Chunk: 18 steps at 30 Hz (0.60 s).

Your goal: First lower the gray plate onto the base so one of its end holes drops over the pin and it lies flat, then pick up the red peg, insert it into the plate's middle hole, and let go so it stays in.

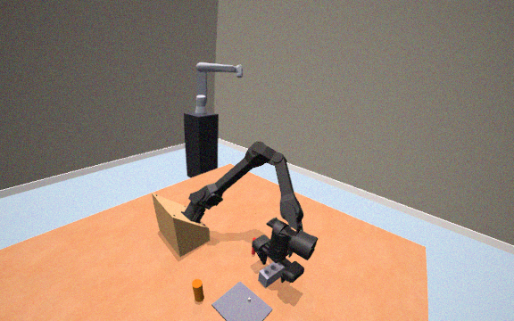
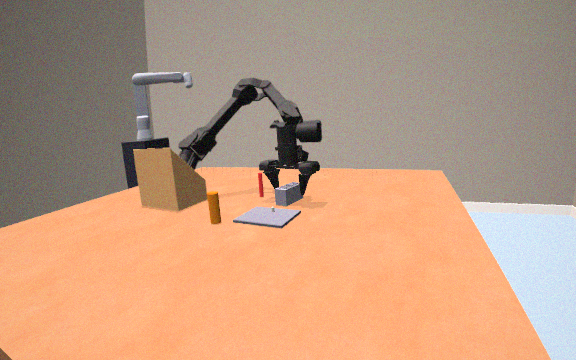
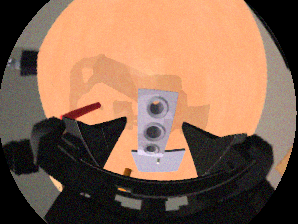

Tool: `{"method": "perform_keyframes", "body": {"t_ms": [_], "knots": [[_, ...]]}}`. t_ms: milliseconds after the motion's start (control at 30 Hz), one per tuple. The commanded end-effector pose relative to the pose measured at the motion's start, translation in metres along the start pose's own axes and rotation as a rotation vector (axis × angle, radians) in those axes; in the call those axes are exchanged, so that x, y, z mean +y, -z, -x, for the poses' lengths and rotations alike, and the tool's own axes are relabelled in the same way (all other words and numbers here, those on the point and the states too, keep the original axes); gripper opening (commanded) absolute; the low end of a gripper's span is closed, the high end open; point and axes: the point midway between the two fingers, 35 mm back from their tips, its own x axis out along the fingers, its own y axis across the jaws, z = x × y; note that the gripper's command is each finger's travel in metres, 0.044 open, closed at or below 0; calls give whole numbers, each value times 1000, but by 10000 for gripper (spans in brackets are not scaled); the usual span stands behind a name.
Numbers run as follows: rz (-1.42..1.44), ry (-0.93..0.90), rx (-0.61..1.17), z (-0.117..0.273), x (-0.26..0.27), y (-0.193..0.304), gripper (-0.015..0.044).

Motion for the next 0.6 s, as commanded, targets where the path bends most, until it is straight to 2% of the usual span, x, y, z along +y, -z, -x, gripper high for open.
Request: {"method": "perform_keyframes", "body": {"t_ms": [0,267,567], "knots": [[-6,-1,-4,-7,1,0,440],[-6,-2,-6,-17,2,0,440],[-6,-2,-6,-17,2,0,204]]}}
